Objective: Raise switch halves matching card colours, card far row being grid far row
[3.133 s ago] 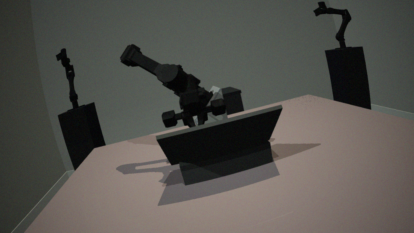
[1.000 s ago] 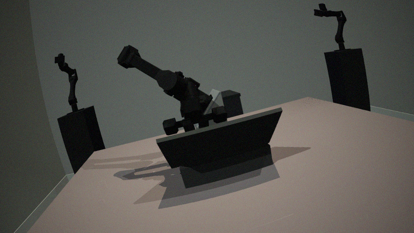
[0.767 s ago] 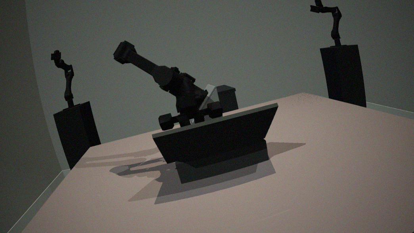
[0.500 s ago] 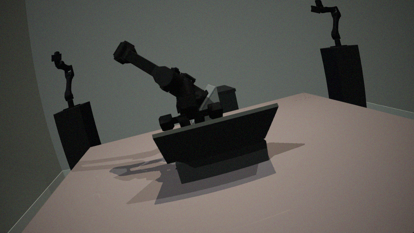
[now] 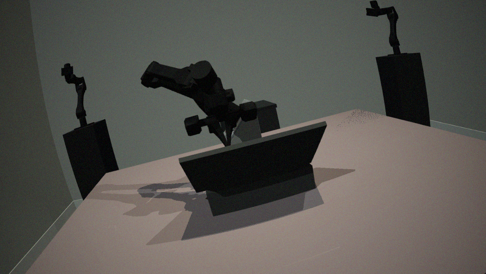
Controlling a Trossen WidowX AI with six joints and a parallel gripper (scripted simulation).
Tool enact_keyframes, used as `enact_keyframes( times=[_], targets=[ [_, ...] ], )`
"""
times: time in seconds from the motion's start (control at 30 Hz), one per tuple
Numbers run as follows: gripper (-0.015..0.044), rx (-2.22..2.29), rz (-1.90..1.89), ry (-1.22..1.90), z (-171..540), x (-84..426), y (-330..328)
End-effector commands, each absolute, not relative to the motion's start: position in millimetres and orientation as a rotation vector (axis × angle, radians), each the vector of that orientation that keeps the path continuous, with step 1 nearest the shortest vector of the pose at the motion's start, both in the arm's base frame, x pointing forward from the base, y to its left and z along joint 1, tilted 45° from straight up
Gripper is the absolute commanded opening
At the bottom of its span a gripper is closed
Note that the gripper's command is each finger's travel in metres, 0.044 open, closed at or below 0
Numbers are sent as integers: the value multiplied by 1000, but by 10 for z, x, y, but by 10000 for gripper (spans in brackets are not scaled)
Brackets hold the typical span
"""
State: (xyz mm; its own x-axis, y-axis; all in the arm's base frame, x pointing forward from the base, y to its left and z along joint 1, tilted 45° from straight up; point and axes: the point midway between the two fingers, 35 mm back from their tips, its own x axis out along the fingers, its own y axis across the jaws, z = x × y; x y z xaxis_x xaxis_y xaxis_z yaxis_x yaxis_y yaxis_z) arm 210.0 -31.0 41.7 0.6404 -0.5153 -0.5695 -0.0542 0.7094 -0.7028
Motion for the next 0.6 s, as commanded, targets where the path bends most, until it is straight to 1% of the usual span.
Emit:
enact_keyframes(
  times=[0.0, 0.1, 0.5, 0.57],
  targets=[
    [0, -749, -299, 832, 494, 2040, -284],
    [0, -744, -296, 839, 486, 2082, -209],
    [0, -742, -296, 835, 207, 2342, 538],
    [0, -743, -297, 831, 179, 2348, 583]
  ],
)
